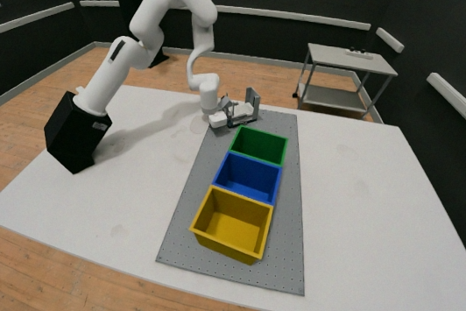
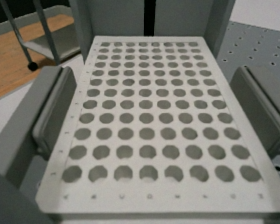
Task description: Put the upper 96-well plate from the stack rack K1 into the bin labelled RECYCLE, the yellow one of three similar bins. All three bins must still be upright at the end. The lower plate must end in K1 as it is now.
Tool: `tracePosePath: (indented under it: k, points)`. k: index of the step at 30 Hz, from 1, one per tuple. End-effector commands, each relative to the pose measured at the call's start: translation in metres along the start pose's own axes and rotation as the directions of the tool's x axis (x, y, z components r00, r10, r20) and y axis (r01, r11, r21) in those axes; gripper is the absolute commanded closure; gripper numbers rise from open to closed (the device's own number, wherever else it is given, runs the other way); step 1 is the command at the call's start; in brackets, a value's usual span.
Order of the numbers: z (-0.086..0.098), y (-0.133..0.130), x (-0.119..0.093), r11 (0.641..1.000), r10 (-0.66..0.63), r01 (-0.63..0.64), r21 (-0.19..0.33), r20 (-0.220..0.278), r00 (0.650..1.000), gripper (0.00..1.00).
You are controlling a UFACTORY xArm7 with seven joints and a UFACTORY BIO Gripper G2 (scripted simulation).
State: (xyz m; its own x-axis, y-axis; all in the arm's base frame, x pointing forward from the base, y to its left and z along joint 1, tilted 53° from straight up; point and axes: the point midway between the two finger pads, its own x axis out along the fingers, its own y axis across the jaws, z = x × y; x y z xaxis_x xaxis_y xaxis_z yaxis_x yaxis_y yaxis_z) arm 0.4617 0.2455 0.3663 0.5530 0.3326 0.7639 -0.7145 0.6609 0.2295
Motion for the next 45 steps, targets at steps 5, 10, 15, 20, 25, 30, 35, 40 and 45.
tracePosePath:
  k: [5, 10, 15, 20, 25, 30, 35, 40, 45]
  points:
    - [0.007, -0.001, 0.000, 1.000, 0.000, 0.000, -0.002, 0.001, 1.000, 1.00]
    - [0.009, -0.001, 0.000, 1.000, 0.000, 0.000, -0.002, 0.001, 1.000, 1.00]
    - [0.009, -0.001, 0.000, 1.000, 0.000, 0.000, -0.002, 0.001, 1.000, 1.00]
    - [0.015, -0.001, 0.000, 1.000, 0.000, 0.000, -0.002, 0.001, 1.000, 1.00]
    - [0.022, -0.001, 0.000, 1.000, 0.000, 0.000, -0.002, 0.001, 1.000, 1.00]
    - [0.029, -0.001, 0.000, 1.000, 0.000, 0.000, -0.002, 0.001, 1.000, 1.00]
    - [0.037, -0.001, 0.000, 1.000, 0.000, 0.000, -0.001, 0.001, 1.000, 1.00]
    - [0.045, -0.001, 0.000, 1.000, 0.000, 0.000, -0.001, 0.001, 1.000, 1.00]
    - [0.050, -0.001, 0.000, 1.000, 0.000, 0.000, -0.001, 0.001, 1.000, 1.00]
